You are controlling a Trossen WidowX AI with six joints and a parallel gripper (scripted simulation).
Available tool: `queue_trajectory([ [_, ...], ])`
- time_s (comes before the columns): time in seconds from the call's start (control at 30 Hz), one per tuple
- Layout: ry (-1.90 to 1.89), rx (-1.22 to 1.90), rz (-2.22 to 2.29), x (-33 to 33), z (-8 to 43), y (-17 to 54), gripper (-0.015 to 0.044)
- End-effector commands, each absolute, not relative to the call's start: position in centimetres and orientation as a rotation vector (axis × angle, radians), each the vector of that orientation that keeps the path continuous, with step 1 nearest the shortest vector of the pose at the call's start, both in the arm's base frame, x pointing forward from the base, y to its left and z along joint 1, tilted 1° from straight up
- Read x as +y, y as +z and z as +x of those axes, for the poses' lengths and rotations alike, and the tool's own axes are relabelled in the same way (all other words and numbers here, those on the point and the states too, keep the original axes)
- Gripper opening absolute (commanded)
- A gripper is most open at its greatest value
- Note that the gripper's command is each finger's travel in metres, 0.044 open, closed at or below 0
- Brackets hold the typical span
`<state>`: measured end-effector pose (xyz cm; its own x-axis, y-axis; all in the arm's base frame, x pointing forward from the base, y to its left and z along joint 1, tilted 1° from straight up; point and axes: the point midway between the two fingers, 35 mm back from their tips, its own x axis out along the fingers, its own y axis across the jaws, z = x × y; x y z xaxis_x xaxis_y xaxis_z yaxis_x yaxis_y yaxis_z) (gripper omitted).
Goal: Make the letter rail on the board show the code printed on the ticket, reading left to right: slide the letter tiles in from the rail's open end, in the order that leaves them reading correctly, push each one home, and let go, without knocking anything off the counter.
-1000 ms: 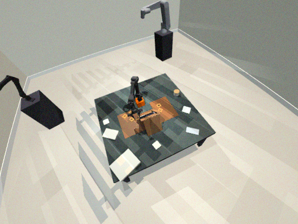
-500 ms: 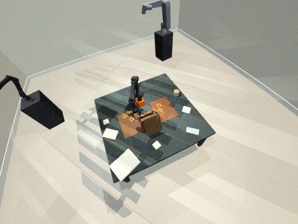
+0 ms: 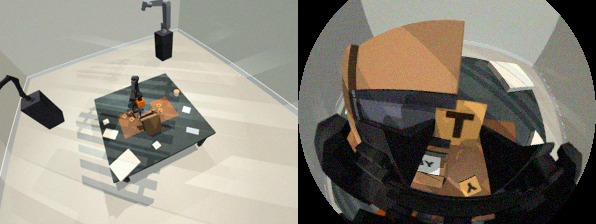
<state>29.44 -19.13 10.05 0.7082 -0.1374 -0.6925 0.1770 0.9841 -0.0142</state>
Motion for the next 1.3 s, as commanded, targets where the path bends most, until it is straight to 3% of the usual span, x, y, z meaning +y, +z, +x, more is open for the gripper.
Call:
queue_trajectory([
  [0.0, -0.180, 0.763, 0.055, -19.0, 29.5, 10.1, 0.0000],
  [1.27, -0.179, 0.763, 0.057, -17.1, 29.8, 10.1, 0.0000],
])
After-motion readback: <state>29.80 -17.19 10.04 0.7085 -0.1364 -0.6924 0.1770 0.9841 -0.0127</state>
